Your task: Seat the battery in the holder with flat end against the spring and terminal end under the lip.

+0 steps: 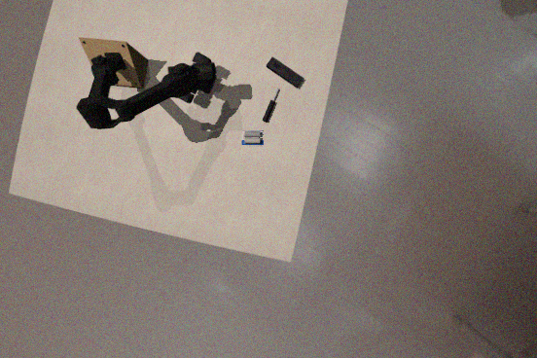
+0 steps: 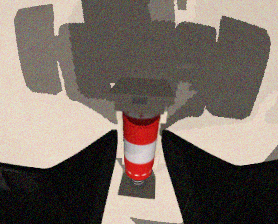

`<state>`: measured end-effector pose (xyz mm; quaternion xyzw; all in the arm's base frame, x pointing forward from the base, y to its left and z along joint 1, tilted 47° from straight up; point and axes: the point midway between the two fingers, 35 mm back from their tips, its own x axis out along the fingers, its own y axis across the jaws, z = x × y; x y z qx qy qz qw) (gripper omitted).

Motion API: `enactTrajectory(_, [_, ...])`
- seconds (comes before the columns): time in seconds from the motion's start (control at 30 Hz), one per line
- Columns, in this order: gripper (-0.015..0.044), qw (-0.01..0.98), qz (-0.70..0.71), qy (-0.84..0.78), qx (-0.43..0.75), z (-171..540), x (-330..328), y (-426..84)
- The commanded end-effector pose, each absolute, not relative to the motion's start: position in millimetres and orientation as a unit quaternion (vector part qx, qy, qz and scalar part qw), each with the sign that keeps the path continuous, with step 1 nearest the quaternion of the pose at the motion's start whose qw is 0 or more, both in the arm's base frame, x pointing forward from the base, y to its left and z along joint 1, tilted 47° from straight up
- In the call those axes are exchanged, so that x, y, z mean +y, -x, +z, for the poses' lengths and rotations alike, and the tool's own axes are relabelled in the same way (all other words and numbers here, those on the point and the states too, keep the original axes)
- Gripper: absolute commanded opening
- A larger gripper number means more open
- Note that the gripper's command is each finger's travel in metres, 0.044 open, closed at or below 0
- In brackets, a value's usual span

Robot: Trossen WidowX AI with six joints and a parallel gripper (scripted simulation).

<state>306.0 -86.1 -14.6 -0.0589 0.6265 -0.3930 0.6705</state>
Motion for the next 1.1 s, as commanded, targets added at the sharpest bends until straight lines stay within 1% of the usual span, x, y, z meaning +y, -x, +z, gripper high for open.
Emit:
enactTrajectory(0.0, [0.0175, 0.672, -0.393, 0.057, 0.625, -10, -81, -307])
enactTrajectory(0.27, [0.0175, 0.672, -0.393, 0.057, 0.625, -6, -76, -307])
enactTrajectory(0.33, [0.0227, 0.670, -0.392, 0.060, 0.627, -3, -73, -307])
enactTrajectory(0.53, [0.0385, 0.672, -0.392, 0.056, 0.626, 38, -27, -311])
enactTrajectory(0.6, [0.0437, 0.672, -0.392, 0.056, 0.626, 44, -22, -310])
enactTrajectory(1.07, [0.0440, 0.672, -0.392, 0.056, 0.626, 42, -21, -310])
